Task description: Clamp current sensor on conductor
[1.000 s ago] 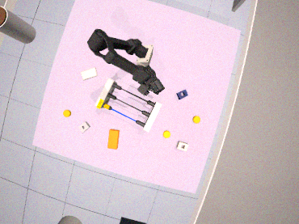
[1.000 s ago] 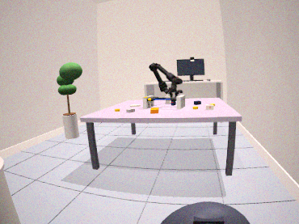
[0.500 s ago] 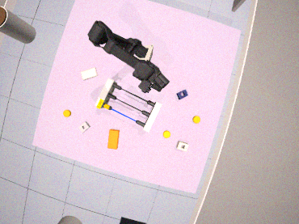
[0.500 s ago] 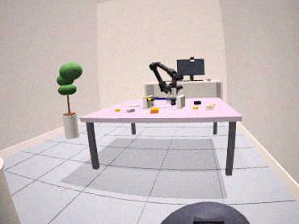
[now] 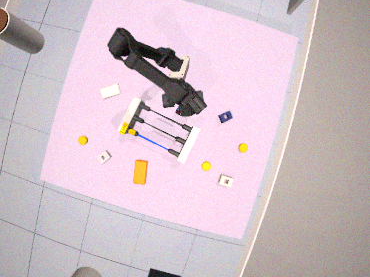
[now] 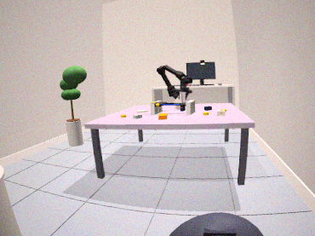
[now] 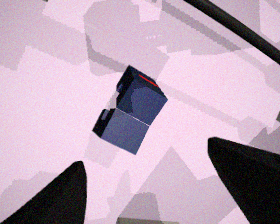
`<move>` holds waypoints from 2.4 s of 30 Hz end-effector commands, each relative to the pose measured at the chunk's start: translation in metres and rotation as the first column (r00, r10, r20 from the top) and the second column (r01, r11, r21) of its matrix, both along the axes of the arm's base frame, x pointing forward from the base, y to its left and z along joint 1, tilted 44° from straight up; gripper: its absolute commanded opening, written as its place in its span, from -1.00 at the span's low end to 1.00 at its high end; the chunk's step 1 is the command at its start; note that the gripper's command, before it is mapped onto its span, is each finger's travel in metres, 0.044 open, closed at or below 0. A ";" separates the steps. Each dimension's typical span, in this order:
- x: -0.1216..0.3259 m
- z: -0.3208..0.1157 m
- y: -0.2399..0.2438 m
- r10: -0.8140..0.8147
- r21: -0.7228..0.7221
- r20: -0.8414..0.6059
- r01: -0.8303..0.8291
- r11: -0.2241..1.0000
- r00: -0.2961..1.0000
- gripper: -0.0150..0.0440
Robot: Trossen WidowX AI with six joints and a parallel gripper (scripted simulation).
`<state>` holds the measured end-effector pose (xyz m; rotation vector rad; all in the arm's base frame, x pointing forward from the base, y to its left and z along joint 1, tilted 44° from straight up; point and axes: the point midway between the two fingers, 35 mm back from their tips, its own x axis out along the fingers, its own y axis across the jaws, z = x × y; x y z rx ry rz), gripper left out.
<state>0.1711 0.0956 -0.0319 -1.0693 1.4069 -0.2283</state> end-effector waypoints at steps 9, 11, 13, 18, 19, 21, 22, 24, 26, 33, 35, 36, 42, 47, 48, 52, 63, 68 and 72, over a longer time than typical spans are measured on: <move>0.014 0.004 0.003 0.429 0.094 -0.652 -0.495 0.864 0.625 0.59; 0.014 0.003 0.003 0.429 0.095 -0.652 -0.495 0.864 0.625 0.59; 0.015 0.002 0.001 0.429 0.095 -0.652 -0.495 0.864 0.625 0.59; 0.016 -0.004 -0.003 0.430 0.095 -0.652 -0.495 0.864 0.625 0.59; 0.016 -0.006 -0.005 0.430 0.095 -0.652 -0.495 0.864 0.625 0.59; 0.017 -0.008 -0.007 0.430 0.095 -0.652 -0.495 0.864 0.625 0.59; 0.017 -0.009 -0.008 0.430 0.095 -0.652 -0.495 0.864 0.625 0.59; 0.017 -0.012 -0.010 0.430 0.095 -0.652 -0.495 0.864 0.625 0.59; 0.018 -0.014 -0.012 0.430 0.095 -0.652 -0.495 0.864 0.625 0.59; 0.019 -0.022 -0.021 0.430 0.095 -0.652 -0.495 0.864 0.625 0.59; 0.019 -0.024 -0.023 0.430 0.094 -0.652 -0.495 0.864 0.625 0.59; 0.020 -0.025 -0.024 0.430 0.094 -0.652 -0.495 0.864 0.625 0.59; 0.020 -0.032 -0.031 0.429 0.093 -0.652 -0.495 0.864 0.625 0.59; 0.020 -0.038 -0.038 0.428 0.092 -0.653 -0.495 0.864 0.625 0.59; 0.020 -0.038 -0.038 0.428 0.092 -0.653 -0.495 0.864 0.625 0.59; 0.020 -0.039 -0.039 0.428 0.092 -0.653 -0.495 0.864 0.625 0.59; 0.022 -0.038 -0.035 0.432 0.096 -0.643 -0.494 0.864 0.632 0.39; 0.022 -0.038 -0.035 0.432 0.096 -0.643 -0.494 0.864 0.632 0.28; 0.022 -0.038 -0.035 0.432 0.096 -0.643 -0.494 0.864 0.632 0.19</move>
